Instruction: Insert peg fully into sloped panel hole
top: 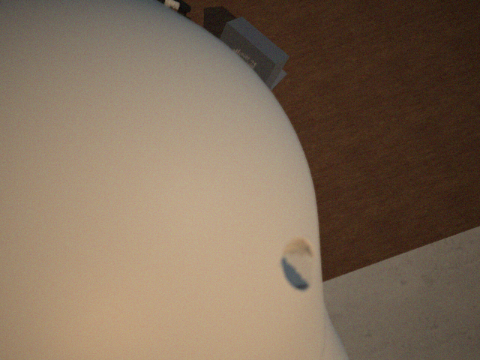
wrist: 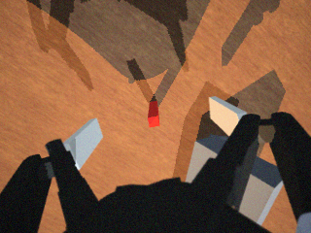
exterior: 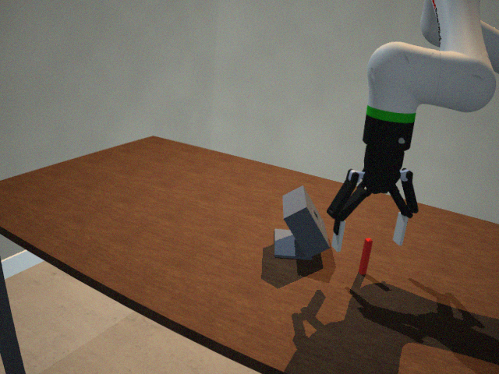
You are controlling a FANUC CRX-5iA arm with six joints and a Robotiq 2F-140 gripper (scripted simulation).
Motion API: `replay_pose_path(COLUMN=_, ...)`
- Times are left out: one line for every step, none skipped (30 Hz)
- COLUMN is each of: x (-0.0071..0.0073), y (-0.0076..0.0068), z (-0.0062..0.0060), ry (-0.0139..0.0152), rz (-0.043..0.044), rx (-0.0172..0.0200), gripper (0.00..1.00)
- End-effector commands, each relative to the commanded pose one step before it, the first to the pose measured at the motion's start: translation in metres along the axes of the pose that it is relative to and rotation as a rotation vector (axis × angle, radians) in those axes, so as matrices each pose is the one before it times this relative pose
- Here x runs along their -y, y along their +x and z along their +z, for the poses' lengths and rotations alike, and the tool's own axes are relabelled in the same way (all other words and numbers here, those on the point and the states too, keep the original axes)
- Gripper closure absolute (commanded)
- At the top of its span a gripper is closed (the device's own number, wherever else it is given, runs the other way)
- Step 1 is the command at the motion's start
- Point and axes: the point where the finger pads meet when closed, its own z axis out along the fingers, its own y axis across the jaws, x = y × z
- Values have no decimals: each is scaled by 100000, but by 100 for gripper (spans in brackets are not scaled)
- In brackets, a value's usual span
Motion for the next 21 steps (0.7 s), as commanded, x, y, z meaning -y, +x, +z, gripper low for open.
replay_pose_path(x=-18, y=10, z=-19, ry=-33, rz=2, rx=-14, gripper=2)
replay_pose_path(x=0, y=0, z=0, ry=0, rz=0, rx=0, gripper=4)
replay_pose_path(x=0, y=0, z=0, ry=0, rz=0, rx=0, gripper=5)
replay_pose_path(x=0, y=0, z=0, ry=0, rz=0, rx=0, gripper=7)
replay_pose_path(x=0, y=0, z=0, ry=0, rz=0, rx=0, gripper=7)
replay_pose_path(x=0, y=0, z=0, ry=0, rz=0, rx=0, gripper=7)
replay_pose_path(x=0, y=0, z=0, ry=0, rz=0, rx=0, gripper=9)
replay_pose_path(x=0, y=0, z=0, ry=0, rz=0, rx=0, gripper=11)
replay_pose_path(x=0, y=0, z=0, ry=0, rz=0, rx=0, gripper=12)
replay_pose_path(x=0, y=0, z=0, ry=0, rz=0, rx=0, gripper=14)
replay_pose_path(x=0, y=0, z=0, ry=0, rz=0, rx=0, gripper=16)
replay_pose_path(x=0, y=0, z=0, ry=0, rz=0, rx=0, gripper=18)
replay_pose_path(x=0, y=0, z=0, ry=0, rz=0, rx=0, gripper=20)
replay_pose_path(x=0, y=0, z=0, ry=0, rz=0, rx=0, gripper=21)
replay_pose_path(x=0, y=0, z=0, ry=0, rz=0, rx=0, gripper=23)
replay_pose_path(x=0, y=0, z=0, ry=0, rz=0, rx=0, gripper=25)
replay_pose_path(x=0, y=0, z=0, ry=0, rz=0, rx=0, gripper=27)
replay_pose_path(x=0, y=0, z=0, ry=0, rz=0, rx=0, gripper=29)
replay_pose_path(x=0, y=0, z=0, ry=0, rz=0, rx=0, gripper=30)
replay_pose_path(x=0, y=0, z=0, ry=0, rz=0, rx=0, gripper=32)
replay_pose_path(x=0, y=0, z=0, ry=0, rz=0, rx=0, gripper=34)
